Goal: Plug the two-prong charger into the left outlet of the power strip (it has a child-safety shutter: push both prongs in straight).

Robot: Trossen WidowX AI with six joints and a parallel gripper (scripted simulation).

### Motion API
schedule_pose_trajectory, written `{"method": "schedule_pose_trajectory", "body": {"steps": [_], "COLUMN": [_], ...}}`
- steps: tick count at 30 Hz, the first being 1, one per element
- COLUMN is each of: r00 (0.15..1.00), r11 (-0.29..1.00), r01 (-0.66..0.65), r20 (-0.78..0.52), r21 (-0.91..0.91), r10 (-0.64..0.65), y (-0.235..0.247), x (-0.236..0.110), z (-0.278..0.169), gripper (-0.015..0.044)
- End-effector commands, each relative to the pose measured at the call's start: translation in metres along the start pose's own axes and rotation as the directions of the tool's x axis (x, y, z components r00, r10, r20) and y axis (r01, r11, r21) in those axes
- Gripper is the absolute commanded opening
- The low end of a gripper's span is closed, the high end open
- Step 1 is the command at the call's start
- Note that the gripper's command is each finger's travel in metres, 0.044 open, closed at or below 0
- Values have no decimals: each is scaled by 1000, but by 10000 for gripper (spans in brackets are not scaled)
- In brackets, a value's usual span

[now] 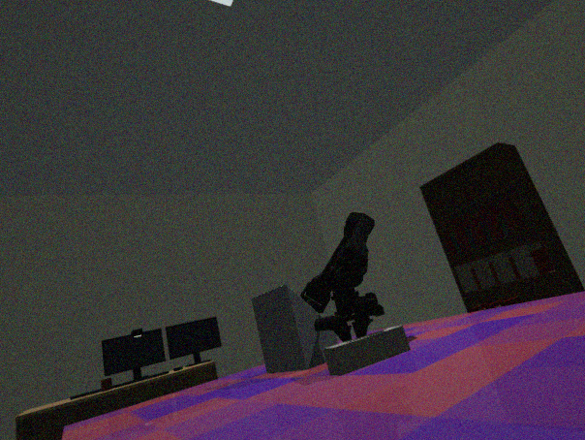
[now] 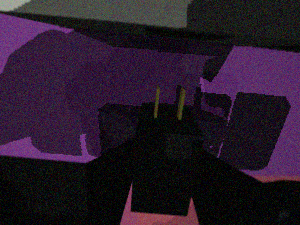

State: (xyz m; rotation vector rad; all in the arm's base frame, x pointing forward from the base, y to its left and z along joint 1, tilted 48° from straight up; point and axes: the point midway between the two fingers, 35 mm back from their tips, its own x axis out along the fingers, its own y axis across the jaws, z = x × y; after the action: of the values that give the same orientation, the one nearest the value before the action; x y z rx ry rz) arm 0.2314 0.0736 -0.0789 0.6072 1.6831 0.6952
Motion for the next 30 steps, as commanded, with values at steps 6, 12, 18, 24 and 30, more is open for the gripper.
{"method": "schedule_pose_trajectory", "body": {"steps": [6, 12, 18, 24, 30], "r00": [1000, 1000, 1000, 1000, 1000], "r11": [1000, 1000, 1000, 1000, 1000], "r01": [-1, -2, -2, -2, -2], "r20": [3, 3, 3, 3, 4], "r21": [7, 8, 8, 8, 8], "r10": [1, 1, 1, 1, 2], "y": [-1, -2, -1, -1, -1], "x": [-1, 0, -1, -1, -1], "z": [12, 14, 14, 15, 17], "gripper": [0, 0, 0, 0, 0]}}
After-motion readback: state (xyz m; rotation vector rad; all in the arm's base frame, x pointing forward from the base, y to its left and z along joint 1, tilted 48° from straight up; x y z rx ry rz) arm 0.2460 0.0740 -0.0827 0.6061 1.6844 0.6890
